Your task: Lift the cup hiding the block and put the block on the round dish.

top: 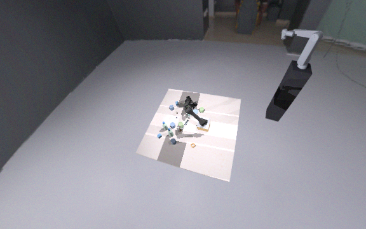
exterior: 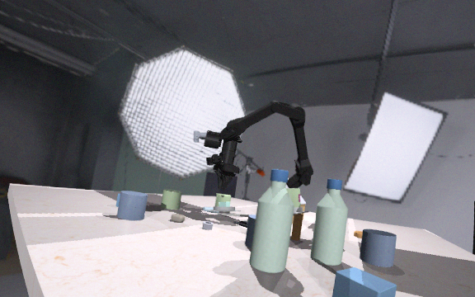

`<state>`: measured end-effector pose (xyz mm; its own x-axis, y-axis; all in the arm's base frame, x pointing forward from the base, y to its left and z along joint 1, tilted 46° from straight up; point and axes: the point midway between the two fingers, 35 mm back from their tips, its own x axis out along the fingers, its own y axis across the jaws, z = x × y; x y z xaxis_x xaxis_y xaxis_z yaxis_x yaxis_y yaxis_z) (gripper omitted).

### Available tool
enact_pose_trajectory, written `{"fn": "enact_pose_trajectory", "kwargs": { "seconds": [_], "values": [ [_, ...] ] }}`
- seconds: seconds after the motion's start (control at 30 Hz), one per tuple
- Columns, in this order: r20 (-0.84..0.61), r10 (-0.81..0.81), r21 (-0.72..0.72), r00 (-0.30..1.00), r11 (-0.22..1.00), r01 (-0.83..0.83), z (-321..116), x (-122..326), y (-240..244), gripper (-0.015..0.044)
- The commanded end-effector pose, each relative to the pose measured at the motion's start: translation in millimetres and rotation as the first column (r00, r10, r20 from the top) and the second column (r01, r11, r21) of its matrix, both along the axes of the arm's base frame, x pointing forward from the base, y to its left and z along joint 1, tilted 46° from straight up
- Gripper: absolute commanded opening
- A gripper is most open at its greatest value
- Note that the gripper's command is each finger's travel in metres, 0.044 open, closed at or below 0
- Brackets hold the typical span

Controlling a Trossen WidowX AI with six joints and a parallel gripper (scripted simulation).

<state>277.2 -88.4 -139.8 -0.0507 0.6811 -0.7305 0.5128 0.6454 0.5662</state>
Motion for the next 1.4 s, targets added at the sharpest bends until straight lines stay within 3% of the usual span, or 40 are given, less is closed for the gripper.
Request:
{"fn": "enact_pose_trajectory", "kwargs": {
  "seconds": [0.0, 0.33, 0.67, 1.37],
  "values": [
    [-0.08, -0.083, -0.001, 0.993, 0.997, 0.083, 5, 4, 7, 0.026],
    [-0.312, -0.317, -0.054, 0.896, 0.947, 0.317, 17, 16, 26, 0.026],
    [-0.507, -0.508, -0.16, 0.696, 0.849, 0.503, 29, 26, 45, 0.026],
    [-0.519, -0.519, -0.168, 0.679, 0.841, 0.514, 10, 25, 66, 0.026]
  ]
}}
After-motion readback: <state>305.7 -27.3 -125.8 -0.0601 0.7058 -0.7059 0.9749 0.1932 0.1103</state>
